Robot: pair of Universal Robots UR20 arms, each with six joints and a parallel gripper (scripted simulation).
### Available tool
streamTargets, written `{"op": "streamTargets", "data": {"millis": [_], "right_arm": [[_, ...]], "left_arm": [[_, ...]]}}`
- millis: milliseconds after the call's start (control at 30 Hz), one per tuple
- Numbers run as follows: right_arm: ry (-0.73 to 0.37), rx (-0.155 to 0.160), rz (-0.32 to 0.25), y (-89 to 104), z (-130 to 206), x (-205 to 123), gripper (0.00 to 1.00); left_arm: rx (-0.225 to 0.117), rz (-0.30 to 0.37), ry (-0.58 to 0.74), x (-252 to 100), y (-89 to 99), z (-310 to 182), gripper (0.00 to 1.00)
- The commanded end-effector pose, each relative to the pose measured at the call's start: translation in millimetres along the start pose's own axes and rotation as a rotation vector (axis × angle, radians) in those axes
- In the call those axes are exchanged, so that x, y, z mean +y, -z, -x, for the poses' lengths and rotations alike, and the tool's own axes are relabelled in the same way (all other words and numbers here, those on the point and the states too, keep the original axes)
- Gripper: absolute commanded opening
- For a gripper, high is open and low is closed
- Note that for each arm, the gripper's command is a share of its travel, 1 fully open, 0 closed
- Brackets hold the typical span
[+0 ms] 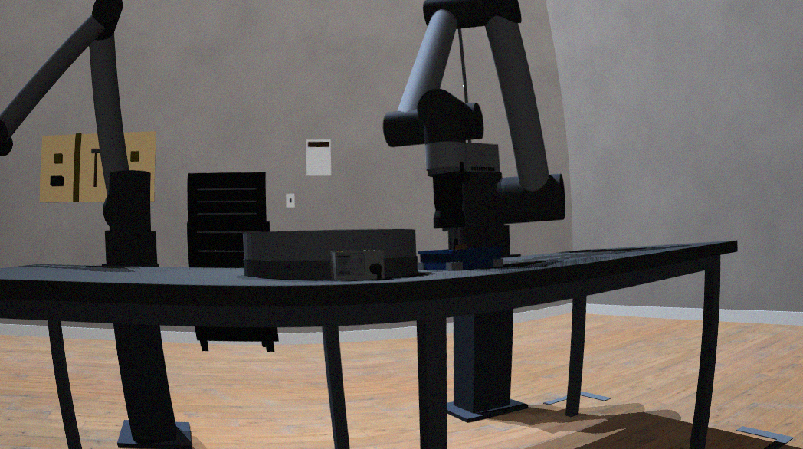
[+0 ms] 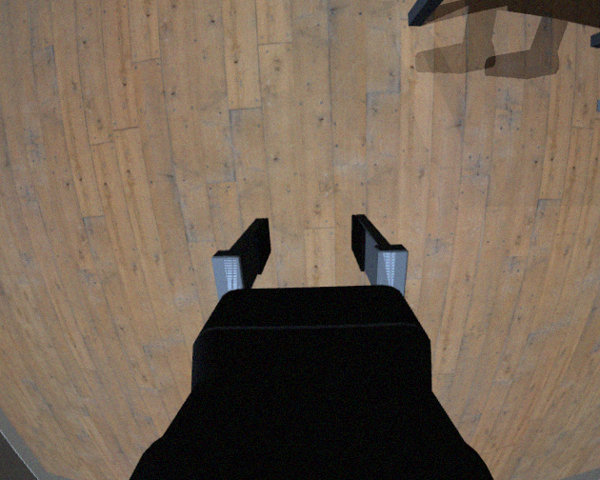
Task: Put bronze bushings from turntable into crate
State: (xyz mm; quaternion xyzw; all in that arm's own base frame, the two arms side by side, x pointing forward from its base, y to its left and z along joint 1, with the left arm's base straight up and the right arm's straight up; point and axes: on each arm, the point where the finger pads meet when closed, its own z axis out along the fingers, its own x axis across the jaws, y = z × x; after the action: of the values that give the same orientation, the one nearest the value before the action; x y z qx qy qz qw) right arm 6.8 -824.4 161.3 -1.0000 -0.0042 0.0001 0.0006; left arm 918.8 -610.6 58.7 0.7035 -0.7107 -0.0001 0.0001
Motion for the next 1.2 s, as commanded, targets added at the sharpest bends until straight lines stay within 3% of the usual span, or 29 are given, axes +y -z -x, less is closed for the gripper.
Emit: {"op": "streamTargets", "data": {"millis": [0,1167], "right_arm": [[0.000,0.000,0.001,0.7,-0.1,0.5,1.00],[0.000,0.000,0.001,0.7,-0.1,0.5,1.00]], "left_arm": [[0.001,-0.001,0.000,-0.5,-5.5,-0.4,0.00],[0.001,-0.001,0.000,-0.5,-10.0,-0.4,0.00]]}}
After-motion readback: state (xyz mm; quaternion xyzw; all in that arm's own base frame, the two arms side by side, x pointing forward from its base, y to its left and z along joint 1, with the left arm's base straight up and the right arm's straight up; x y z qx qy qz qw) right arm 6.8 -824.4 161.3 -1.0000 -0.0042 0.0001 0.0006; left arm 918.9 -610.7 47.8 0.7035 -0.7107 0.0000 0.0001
